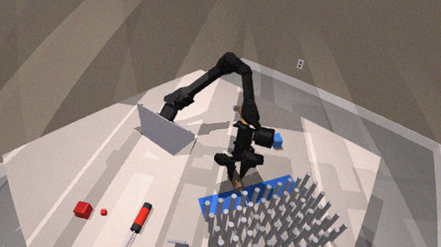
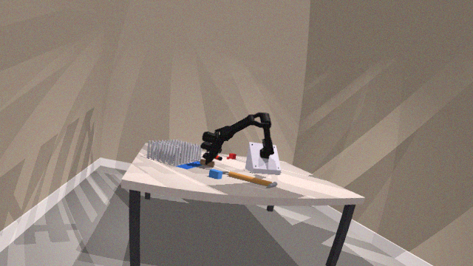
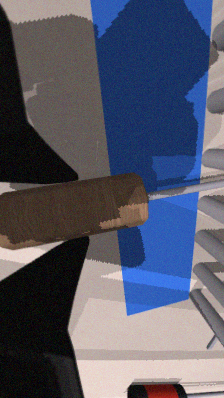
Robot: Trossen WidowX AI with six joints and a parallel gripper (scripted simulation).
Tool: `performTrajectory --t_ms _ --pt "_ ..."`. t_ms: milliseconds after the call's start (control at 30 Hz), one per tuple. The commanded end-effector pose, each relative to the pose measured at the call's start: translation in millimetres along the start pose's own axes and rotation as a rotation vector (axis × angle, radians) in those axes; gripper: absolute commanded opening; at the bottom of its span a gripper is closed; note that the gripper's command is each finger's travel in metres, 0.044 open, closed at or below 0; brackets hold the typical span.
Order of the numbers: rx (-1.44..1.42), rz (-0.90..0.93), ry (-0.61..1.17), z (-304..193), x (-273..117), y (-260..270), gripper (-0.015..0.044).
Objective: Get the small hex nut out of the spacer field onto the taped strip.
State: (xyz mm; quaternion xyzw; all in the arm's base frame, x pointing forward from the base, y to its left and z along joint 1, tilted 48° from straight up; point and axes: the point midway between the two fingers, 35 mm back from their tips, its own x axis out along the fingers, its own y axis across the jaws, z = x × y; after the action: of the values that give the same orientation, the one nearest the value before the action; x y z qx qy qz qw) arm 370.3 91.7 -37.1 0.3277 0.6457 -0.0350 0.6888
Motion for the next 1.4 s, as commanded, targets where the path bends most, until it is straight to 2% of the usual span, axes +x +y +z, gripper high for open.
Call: performTrajectory --t_ms 0,1367 --pt "0.005 -0.006 -0.003 -3 -1 -2 0.0" --pt "0.006 -0.006 -0.002 -29 -12 -2 0.0"
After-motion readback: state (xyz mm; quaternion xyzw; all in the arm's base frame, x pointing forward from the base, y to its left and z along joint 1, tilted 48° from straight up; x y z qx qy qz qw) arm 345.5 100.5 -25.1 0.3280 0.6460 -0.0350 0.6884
